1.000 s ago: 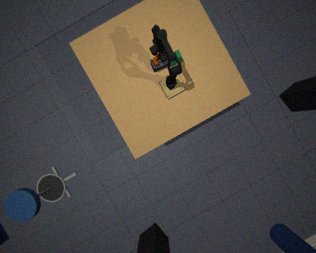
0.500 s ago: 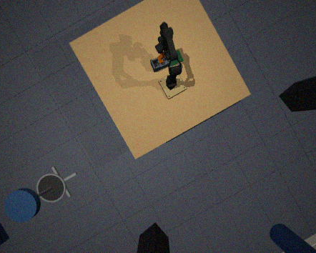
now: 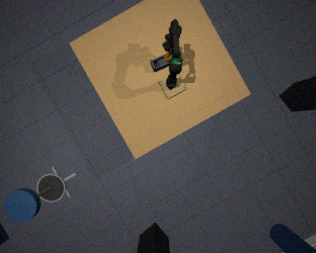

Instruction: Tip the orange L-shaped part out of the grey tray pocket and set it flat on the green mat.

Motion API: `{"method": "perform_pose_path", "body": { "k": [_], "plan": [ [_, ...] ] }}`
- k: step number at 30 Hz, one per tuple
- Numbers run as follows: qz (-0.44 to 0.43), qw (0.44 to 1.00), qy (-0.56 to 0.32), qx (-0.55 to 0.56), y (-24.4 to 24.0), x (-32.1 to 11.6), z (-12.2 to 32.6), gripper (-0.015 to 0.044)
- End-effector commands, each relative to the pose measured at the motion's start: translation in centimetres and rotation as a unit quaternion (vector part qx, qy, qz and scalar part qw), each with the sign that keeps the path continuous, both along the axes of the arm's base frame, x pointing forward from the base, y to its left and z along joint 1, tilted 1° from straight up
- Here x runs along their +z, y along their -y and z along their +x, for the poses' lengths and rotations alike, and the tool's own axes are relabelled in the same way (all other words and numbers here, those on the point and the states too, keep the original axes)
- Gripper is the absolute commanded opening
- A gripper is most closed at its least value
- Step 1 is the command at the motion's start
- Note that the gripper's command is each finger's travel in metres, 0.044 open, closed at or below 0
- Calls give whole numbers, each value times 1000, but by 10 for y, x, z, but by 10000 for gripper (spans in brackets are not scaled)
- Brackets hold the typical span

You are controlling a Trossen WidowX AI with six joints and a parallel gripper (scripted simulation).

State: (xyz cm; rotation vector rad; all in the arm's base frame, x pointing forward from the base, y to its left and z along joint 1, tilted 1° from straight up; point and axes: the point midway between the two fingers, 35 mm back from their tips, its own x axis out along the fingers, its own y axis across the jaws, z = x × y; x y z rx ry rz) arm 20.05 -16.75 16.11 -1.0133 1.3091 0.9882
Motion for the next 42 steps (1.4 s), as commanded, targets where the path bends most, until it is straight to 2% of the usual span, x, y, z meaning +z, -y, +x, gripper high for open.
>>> {"method": "perform_pose_path", "body": {
  "k": [1, 12, 42],
  "plan": [
    [-1, 1000, 3, 0, 15, 1, -4, 0],
    [-3, 1000, 2, 0, 57, 1, -20, 0],
    [-3, 1000, 2, 0, 58, -40, -19, 0]
  ]
}}
